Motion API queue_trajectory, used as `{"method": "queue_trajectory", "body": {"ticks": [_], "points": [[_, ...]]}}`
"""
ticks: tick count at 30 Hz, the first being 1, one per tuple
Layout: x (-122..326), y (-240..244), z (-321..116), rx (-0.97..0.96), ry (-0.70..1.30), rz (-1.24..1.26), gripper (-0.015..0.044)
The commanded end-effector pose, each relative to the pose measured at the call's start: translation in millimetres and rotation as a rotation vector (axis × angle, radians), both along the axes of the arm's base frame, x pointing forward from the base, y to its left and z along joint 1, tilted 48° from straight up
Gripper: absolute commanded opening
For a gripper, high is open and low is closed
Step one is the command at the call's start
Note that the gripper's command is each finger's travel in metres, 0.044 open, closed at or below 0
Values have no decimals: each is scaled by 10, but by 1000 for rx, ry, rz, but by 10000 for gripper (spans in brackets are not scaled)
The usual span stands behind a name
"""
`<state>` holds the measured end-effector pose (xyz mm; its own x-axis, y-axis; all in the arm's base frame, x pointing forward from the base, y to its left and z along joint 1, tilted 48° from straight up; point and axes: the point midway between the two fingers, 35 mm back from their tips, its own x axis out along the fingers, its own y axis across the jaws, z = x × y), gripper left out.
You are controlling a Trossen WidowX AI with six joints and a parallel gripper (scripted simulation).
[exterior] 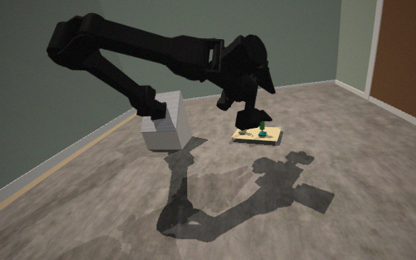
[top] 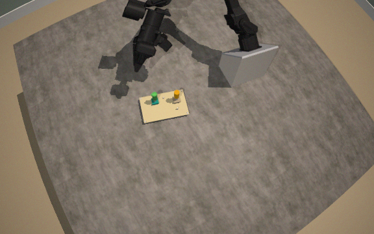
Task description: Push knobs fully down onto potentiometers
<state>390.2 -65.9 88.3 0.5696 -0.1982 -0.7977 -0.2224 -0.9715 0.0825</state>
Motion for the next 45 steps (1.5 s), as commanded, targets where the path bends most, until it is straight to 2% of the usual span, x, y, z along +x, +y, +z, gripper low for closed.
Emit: {"method": "queue_trajectory", "body": {"ticks": [1,15,31,45], "points": [[-1,2,-3,3,0,-5,374],[-80,139,-245,216,28,-413,6],[-209,295,-498,389,2,-938,0],[-343,422,-678,475,-106,-1399,0]]}}
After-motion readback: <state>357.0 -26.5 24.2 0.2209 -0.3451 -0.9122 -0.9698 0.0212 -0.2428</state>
